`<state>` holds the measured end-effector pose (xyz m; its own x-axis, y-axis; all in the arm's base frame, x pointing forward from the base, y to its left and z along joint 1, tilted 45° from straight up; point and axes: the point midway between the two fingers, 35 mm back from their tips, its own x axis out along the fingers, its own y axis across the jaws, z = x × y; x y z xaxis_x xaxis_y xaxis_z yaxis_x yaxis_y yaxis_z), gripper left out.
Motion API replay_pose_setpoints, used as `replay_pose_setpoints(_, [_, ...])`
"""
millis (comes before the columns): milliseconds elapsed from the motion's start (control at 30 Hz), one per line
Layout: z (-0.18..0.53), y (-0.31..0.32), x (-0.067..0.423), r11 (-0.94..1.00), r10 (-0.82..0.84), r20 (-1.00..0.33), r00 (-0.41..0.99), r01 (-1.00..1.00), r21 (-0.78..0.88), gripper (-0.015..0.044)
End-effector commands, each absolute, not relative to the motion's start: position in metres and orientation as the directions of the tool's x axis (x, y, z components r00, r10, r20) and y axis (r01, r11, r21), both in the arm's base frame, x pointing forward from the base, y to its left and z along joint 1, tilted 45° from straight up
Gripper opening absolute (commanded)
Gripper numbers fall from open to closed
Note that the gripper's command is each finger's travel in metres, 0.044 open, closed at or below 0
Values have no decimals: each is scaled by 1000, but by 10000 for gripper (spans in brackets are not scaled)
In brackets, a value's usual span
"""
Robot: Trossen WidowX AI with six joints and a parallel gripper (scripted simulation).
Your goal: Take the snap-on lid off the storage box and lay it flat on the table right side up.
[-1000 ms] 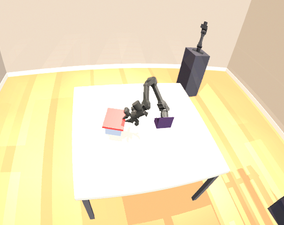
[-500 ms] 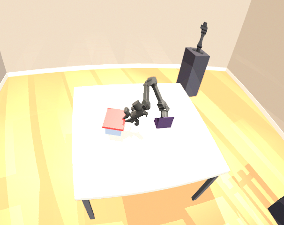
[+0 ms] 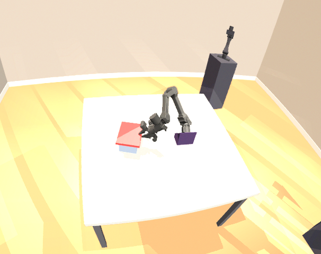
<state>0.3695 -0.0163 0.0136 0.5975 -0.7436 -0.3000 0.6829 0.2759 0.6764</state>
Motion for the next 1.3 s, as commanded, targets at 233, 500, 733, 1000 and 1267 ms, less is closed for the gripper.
replay_pose_setpoints(233, [17,-13,370,276,-744,-295,599,678,681,0])
replay_pose_setpoints(500, [18,-12,370,276,-744,-295,599,678,681,0])
replay_pose_setpoints(733, [19,-11,370,276,-744,-295,599,678,681,0])
replay_pose_setpoints(1000, [20,-9,370,276,-744,-295,599,678,681,0])
replay_pose_setpoints(1267, [21,-8,371,276,-744,-295,599,678,681,0])
